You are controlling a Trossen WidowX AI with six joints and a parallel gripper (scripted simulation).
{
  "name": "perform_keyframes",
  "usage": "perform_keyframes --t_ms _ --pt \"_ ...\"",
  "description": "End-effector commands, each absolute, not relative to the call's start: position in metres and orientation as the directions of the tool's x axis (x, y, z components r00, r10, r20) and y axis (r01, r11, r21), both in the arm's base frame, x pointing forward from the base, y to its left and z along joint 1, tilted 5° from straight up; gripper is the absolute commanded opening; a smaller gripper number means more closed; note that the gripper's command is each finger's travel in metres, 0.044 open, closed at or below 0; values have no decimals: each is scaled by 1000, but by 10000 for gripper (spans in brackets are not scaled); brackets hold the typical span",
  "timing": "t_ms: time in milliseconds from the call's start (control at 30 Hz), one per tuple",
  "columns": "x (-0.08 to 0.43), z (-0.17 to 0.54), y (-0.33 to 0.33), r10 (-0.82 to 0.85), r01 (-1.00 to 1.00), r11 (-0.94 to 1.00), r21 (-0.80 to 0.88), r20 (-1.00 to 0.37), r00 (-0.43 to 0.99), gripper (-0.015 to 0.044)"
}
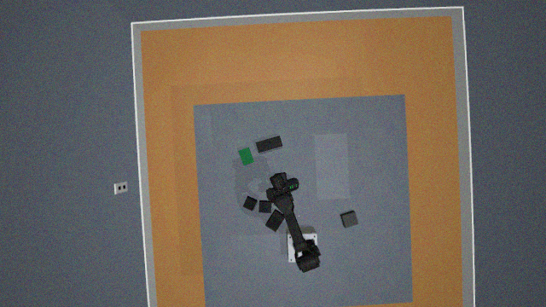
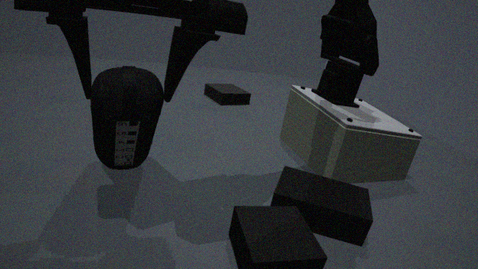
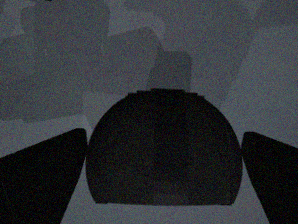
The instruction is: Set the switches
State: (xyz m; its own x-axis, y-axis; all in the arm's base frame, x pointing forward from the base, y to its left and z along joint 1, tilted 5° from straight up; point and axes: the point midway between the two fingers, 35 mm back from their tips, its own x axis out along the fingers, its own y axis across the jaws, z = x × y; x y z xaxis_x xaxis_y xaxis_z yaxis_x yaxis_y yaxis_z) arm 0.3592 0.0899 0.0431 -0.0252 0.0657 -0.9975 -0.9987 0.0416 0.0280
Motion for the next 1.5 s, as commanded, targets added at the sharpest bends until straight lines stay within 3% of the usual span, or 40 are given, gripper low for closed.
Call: perform_keyframes --t_ms 0,1467 --pt "359 36 90 58 -998 49 40 -998 -37 338" --pt "359 15 117 60 -998 49 40 -997 -37 338"
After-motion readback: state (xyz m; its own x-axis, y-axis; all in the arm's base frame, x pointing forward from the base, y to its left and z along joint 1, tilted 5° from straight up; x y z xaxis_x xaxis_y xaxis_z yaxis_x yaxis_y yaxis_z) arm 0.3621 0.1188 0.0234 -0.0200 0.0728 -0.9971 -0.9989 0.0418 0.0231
